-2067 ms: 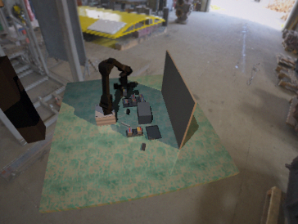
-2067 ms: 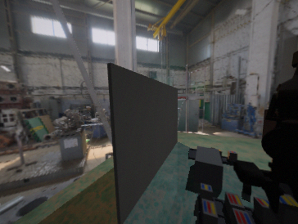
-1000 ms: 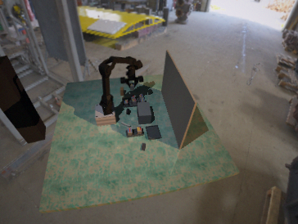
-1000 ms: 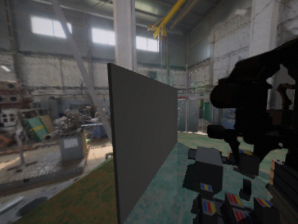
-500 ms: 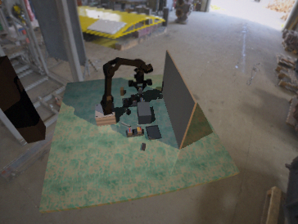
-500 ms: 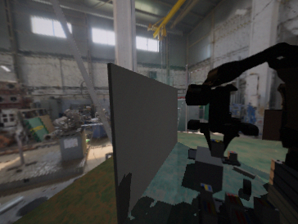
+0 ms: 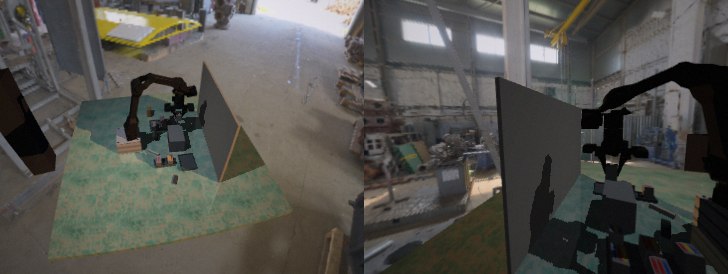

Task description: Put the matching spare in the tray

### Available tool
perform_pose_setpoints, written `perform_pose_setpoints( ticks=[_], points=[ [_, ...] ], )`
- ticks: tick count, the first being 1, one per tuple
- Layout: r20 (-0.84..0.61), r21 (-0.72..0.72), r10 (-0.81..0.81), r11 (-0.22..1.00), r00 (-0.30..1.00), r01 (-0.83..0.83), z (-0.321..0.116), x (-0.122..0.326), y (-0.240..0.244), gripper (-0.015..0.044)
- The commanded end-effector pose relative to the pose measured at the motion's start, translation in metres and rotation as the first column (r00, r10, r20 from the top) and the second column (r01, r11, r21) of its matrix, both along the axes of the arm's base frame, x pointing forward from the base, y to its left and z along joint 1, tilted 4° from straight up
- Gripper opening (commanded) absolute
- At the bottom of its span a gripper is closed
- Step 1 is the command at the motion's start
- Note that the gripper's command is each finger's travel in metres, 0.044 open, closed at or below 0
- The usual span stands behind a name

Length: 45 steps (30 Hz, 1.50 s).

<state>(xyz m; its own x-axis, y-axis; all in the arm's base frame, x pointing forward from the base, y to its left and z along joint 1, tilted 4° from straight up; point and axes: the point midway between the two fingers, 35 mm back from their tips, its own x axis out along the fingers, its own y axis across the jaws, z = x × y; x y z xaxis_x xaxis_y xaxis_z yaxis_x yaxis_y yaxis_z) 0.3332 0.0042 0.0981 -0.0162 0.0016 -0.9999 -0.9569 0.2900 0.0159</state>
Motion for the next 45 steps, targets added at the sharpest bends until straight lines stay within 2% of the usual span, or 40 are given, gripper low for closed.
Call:
perform_pose_setpoints(
  ticks=[1,16,35,45],
  points=[
    [-0.004,0.009,-0.010,1.000,1.000,0.010,0.000,0.003,-0.019,0.0000],
    [0.005,-0.024,0.019,1.000,1.000,-0.019,0.003,0.008,-0.114,0.0000],
    [-0.016,-0.050,0.107,0.993,0.994,-0.107,0.006,-0.023,-0.233,0.0000],
    [-0.021,-0.051,0.119,0.992,0.993,-0.120,0.002,-0.027,-0.241,0.0000]
  ],
)
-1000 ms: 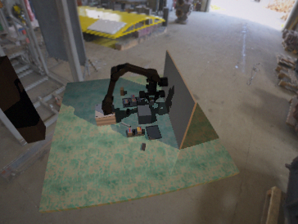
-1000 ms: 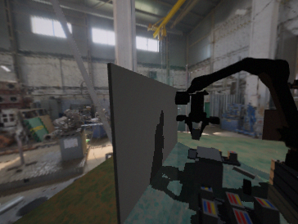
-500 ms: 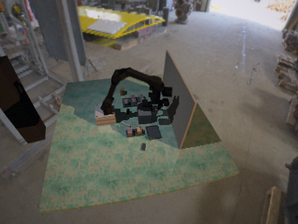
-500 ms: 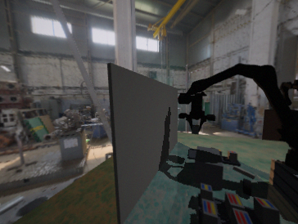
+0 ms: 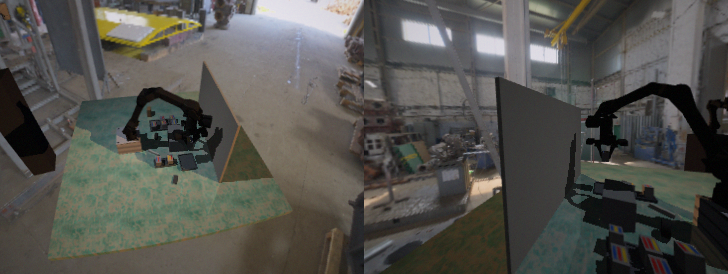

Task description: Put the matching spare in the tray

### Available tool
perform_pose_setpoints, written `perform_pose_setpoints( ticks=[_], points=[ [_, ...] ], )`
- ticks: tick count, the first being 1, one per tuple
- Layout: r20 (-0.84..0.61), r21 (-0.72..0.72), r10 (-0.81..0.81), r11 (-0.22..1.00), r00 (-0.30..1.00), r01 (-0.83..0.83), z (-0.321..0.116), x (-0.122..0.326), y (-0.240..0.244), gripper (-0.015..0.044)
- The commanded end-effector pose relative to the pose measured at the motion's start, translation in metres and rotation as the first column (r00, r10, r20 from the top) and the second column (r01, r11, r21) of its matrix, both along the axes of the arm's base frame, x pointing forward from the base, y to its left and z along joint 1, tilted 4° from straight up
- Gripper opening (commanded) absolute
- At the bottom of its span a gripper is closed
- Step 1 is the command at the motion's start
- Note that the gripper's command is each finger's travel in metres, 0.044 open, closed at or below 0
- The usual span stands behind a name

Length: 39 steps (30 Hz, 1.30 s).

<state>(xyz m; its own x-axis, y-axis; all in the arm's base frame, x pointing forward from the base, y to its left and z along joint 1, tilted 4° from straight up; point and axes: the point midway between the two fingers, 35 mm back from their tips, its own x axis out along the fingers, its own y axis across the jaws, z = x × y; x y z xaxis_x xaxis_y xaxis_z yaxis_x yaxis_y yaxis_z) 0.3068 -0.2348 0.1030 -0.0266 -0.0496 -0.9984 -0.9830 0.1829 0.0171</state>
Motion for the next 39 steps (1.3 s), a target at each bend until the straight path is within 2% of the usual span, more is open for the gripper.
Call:
perform_pose_setpoints(
  ticks=[1,39],
  points=[
    [-0.004,-0.003,0.008,1.000,1.000,-0.008,-0.004,0.000,-0.002,0.0000],
    [-0.004,-0.004,0.008,1.000,1.000,-0.008,-0.048,0.003,-0.008,0.0000]
  ],
)
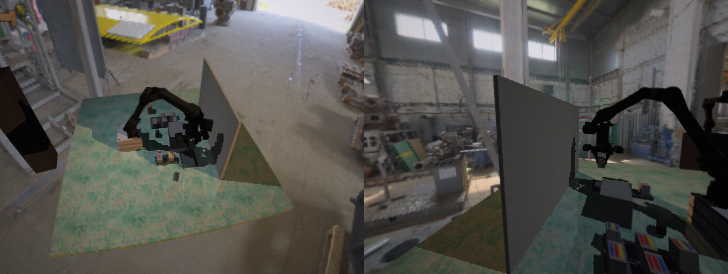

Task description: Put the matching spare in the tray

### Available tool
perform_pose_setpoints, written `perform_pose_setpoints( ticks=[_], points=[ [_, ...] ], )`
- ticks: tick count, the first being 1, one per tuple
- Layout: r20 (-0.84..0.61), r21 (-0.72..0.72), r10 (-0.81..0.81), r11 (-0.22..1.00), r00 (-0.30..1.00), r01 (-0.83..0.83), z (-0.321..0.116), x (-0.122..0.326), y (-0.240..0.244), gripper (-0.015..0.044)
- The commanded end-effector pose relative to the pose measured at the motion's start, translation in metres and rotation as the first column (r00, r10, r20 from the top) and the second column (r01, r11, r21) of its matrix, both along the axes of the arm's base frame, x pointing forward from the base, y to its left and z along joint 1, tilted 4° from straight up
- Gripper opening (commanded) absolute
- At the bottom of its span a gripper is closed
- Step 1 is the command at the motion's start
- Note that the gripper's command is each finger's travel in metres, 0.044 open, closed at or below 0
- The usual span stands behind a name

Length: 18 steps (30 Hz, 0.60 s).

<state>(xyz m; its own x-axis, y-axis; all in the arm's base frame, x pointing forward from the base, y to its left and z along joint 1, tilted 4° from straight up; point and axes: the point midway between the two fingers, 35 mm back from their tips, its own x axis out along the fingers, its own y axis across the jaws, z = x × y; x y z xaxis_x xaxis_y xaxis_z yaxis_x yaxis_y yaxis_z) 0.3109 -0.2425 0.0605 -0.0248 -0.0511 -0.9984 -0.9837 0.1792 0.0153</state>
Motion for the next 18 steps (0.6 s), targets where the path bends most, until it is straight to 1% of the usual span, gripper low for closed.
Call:
perform_pose_setpoints(
  ticks=[1,18],
  points=[
    [-0.006,-0.002,0.005,1.000,1.000,-0.005,-0.006,-0.001,-0.001,0.0000],
    [-0.006,-0.002,0.005,1.000,1.000,-0.005,-0.026,-0.001,-0.002,0.0000]
  ],
)
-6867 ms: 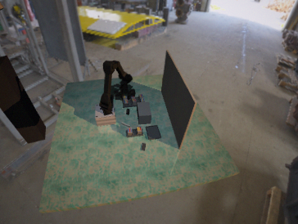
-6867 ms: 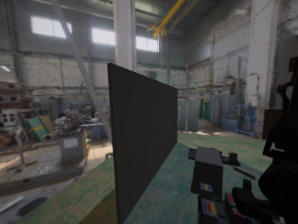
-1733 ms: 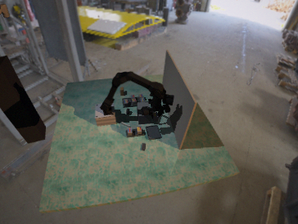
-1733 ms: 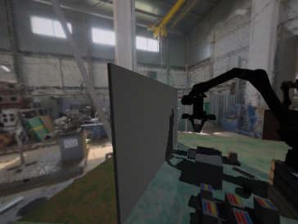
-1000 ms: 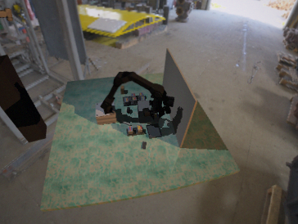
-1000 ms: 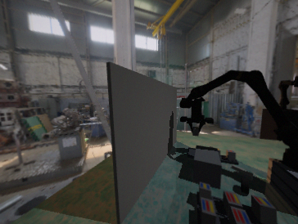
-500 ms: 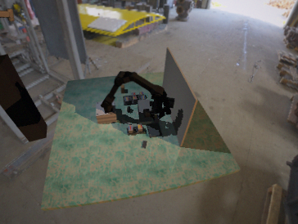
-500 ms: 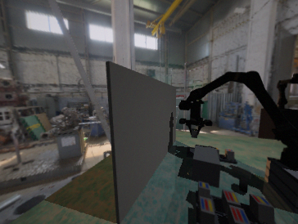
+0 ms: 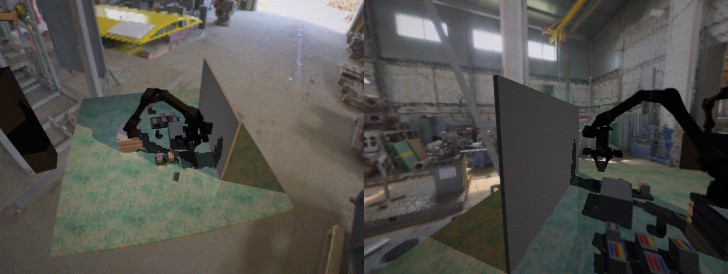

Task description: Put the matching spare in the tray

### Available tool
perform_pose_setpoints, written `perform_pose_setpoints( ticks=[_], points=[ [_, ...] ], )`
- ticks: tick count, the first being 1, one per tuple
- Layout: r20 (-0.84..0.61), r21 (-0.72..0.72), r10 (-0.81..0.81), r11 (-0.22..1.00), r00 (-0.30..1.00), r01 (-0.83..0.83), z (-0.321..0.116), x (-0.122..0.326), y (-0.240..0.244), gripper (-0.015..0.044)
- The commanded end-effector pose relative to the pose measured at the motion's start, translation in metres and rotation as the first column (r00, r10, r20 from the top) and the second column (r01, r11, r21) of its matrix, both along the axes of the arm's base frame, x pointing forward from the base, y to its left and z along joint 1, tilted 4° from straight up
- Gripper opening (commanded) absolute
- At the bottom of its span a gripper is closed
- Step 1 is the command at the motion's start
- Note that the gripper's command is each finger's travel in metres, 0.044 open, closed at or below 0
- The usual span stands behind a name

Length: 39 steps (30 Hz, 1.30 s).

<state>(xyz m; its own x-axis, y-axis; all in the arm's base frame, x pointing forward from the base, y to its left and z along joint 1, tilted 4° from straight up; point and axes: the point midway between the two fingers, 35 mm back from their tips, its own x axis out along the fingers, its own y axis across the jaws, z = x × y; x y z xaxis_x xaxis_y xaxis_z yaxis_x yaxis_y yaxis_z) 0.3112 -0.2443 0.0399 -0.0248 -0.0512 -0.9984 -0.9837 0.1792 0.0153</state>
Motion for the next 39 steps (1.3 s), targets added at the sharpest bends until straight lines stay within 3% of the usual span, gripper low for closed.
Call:
perform_pose_setpoints(
  ticks=[1,39],
  points=[
    [-0.006,-0.002,0.005,1.000,1.000,-0.005,-0.006,-0.001,-0.001,0.0000],
    [-0.006,-0.002,0.005,1.000,1.000,-0.005,-0.049,-0.005,-0.001,0.0000]
  ],
)
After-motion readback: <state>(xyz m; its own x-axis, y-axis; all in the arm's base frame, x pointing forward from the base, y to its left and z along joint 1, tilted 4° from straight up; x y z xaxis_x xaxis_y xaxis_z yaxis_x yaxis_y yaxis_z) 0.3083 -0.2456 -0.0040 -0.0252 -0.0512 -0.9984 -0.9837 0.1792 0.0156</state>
